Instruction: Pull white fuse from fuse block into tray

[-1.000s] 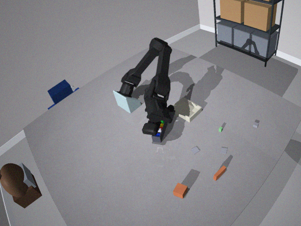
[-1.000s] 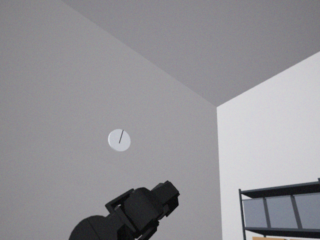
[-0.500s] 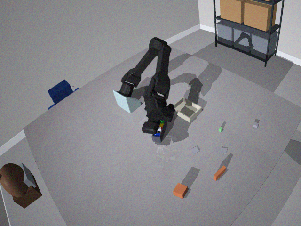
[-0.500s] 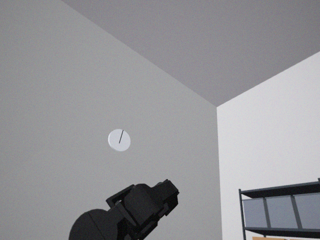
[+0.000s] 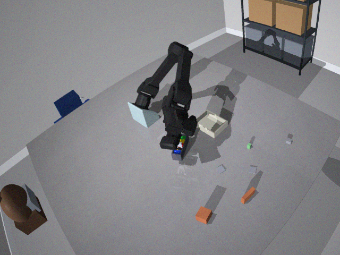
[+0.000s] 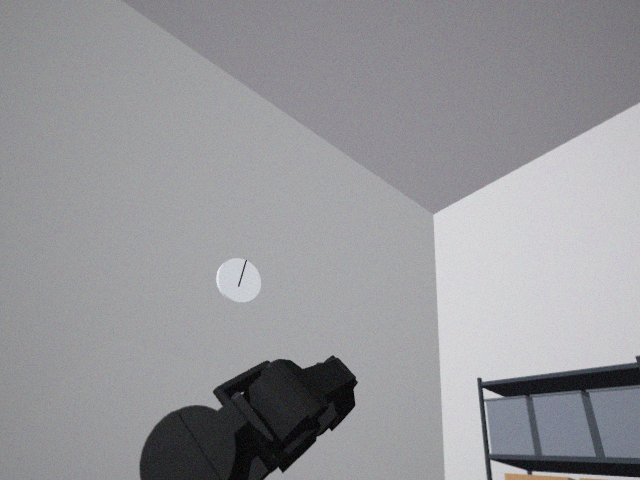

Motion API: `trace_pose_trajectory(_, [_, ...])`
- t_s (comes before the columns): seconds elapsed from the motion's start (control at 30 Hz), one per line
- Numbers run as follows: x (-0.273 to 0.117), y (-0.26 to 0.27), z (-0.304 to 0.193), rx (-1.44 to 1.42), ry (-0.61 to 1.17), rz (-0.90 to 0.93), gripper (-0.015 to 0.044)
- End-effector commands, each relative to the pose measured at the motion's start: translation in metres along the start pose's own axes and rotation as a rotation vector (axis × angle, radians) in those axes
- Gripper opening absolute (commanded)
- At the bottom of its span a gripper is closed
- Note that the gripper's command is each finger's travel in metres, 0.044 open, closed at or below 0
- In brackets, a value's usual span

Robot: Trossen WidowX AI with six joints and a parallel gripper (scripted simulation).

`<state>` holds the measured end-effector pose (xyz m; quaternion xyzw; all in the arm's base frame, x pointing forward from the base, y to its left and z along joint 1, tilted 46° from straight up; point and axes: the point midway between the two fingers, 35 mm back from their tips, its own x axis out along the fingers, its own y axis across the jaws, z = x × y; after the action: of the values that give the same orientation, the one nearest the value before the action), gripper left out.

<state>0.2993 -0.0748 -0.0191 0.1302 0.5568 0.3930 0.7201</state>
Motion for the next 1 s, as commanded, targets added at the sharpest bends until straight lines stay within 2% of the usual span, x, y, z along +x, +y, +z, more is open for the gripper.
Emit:
trace_pose_trajectory(0.0, [-0.004, -0.001, 0.0, -0.005, 0.0, -0.006, 0.0])
trace_pose_trajectory(0.6, [-0.013, -0.001, 0.0, -0.004, 0.0, -0.006, 0.0])
trace_pose_trajectory(0.97, [-0.03, -0.001, -0.001, -0.004, 0.0, -0.006, 0.0])
